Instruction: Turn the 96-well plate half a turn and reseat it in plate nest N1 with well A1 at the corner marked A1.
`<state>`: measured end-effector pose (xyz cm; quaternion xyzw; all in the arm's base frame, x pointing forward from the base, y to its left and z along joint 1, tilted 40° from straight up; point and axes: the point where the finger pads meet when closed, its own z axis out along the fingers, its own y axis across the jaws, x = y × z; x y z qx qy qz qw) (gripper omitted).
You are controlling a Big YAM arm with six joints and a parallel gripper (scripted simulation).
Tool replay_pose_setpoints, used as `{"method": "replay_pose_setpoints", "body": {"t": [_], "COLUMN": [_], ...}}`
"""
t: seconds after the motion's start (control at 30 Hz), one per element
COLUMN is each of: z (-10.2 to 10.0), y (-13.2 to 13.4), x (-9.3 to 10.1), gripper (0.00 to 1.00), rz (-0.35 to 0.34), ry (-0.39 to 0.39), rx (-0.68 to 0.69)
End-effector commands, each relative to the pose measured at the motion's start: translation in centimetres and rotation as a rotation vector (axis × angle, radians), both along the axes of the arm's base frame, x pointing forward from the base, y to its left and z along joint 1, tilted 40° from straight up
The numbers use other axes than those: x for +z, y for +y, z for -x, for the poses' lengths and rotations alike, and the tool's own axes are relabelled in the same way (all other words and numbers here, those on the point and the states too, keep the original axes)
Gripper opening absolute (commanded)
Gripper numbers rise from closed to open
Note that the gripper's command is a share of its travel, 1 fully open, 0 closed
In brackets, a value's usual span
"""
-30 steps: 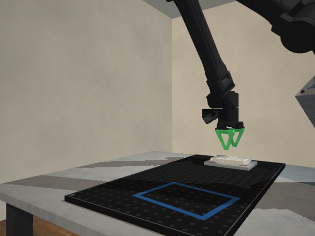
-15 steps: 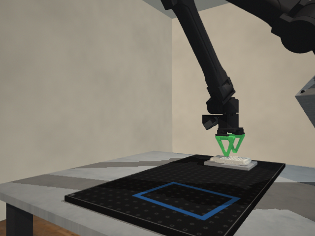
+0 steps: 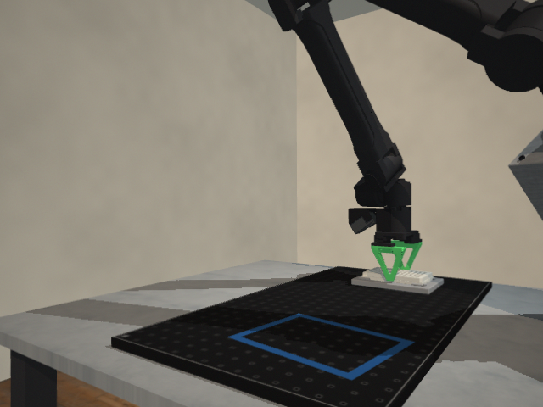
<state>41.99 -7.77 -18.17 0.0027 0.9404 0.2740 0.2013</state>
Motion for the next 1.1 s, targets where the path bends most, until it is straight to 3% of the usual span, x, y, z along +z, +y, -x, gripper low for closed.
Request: {"method": "replay_pose_setpoints", "body": {"t": [0.0, 0.33, 0.37, 0.53, 1.07], "z": [-0.48, -0.51, -0.51, -0.54, -0.51], "y": [0.35, -0.44, -0.44, 0.37, -0.44], "x": [-0.4, 0.2, 0.2, -0.42, 0.2], "gripper": [1.0, 1.0, 0.0, 0.0, 0.0], "rz": [0.002, 0.005, 0.005, 0.001, 0.005], "ry": [-0.003, -0.012, -0.012, -0.004, -0.012], "rx": [-0.004, -0.013, -0.013, -0.004, -0.014]}}
